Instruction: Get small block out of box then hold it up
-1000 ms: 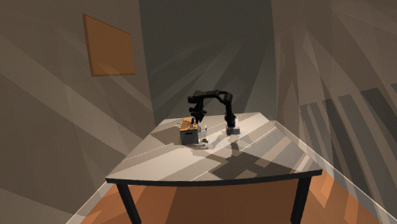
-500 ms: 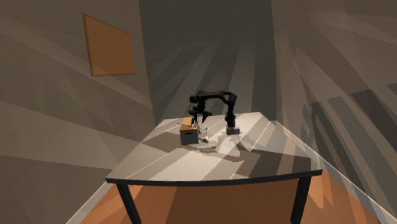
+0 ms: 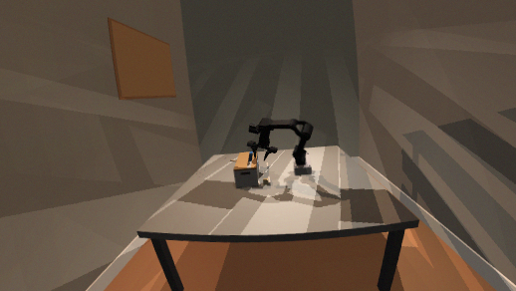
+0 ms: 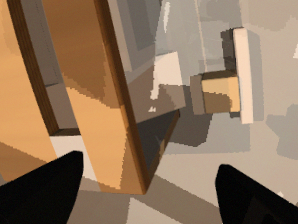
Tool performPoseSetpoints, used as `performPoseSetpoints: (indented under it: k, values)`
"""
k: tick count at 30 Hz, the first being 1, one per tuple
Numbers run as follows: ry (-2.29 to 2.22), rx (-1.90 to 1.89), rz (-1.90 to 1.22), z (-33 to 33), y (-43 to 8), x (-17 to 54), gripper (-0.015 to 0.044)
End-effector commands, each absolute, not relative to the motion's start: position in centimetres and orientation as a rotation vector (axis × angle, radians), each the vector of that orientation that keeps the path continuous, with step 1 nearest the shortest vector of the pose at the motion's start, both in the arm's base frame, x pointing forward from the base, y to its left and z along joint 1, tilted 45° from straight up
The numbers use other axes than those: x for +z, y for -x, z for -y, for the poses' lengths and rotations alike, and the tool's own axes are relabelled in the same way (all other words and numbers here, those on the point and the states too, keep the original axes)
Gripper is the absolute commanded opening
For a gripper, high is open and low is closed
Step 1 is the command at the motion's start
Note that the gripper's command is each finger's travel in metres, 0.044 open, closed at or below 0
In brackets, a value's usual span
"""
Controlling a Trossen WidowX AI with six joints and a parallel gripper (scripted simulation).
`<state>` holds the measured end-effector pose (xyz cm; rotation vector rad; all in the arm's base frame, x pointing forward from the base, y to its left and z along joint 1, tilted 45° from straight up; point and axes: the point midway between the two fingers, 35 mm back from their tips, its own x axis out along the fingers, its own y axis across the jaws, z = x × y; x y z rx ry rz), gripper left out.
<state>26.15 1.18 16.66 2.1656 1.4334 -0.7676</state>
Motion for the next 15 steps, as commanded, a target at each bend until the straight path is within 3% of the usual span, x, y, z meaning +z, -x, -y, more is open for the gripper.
performPoseSetpoints:
  k: [1, 15]
  values:
    - [-2.752, -1.398, -1.194, -2.01, -24.96, 17.36, 0.0285]
    - [-3.099, -1.908, -0.905, -2.31, -24.53, 17.66, 0.0285]
